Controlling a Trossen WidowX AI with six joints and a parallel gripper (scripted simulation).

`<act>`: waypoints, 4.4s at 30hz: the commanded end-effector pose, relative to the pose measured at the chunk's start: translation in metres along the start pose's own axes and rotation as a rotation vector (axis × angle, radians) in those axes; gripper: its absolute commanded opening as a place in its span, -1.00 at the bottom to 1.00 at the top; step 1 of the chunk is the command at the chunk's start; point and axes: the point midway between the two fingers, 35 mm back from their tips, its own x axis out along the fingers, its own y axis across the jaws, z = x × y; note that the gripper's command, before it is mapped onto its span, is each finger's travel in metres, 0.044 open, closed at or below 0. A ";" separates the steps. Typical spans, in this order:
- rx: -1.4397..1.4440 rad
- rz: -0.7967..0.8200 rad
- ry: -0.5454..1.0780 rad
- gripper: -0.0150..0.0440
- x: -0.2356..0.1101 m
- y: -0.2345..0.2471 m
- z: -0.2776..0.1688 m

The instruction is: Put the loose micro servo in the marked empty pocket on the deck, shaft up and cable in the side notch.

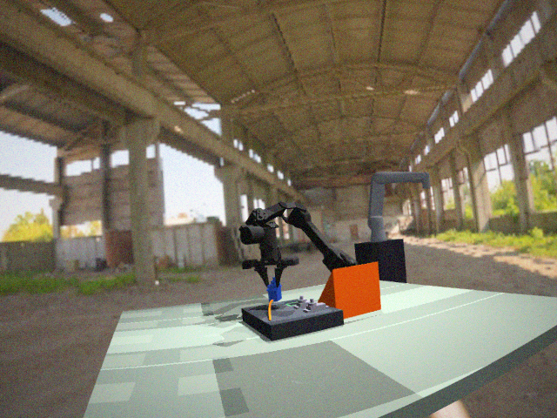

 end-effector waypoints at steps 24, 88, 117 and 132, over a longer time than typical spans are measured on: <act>-0.606 0.007 -0.003 -0.49 -0.001 0.017 0.022; -2.246 0.001 -0.008 -0.49 -0.001 -0.012 0.045; -2.249 -0.003 -0.007 -0.49 0.012 -0.069 0.090; -2.249 -0.003 -0.008 -0.49 0.019 -0.068 0.090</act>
